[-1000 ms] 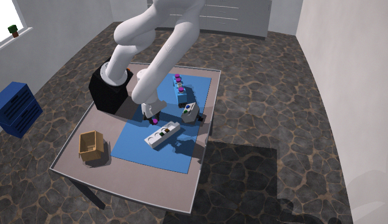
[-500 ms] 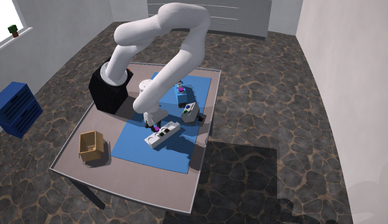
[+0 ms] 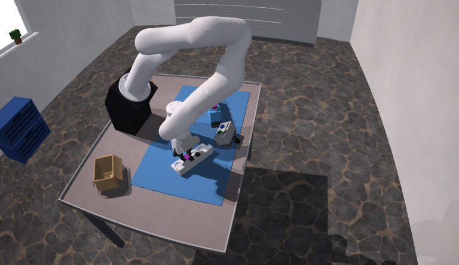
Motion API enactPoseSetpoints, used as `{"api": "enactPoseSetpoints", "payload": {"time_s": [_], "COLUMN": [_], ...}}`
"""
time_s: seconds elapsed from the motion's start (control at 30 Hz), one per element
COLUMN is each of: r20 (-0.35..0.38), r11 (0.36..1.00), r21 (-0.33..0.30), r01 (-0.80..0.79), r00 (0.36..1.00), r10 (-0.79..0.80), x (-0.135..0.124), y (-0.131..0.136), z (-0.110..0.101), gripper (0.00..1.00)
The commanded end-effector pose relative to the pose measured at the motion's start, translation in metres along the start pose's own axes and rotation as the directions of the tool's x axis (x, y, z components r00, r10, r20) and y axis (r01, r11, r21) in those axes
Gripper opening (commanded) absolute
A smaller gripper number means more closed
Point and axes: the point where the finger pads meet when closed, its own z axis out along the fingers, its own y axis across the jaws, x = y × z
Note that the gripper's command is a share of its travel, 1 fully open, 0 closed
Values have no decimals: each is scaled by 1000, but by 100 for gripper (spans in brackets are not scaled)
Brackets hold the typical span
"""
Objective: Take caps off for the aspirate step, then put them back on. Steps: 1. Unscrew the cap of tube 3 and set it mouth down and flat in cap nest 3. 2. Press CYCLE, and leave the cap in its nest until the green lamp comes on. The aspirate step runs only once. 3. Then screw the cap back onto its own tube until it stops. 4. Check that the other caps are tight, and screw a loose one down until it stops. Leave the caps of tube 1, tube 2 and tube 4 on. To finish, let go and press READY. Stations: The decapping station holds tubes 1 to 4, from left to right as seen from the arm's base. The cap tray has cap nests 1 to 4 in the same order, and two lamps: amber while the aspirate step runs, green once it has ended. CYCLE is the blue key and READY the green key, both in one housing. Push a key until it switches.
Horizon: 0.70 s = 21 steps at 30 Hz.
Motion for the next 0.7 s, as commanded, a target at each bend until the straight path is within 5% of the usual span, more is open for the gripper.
{"api": "enactPoseSetpoints", "payload": {"time_s": [0.0,0.67], "r20": [0,0], "r11": [1000,1000], "r21": [0,0], "r01": [0,0], "r00": [1000,1000], "r10": [0,0], "x": [0,-1], "y": [0,0], "z": [0,7], "gripper": [0,0]}}
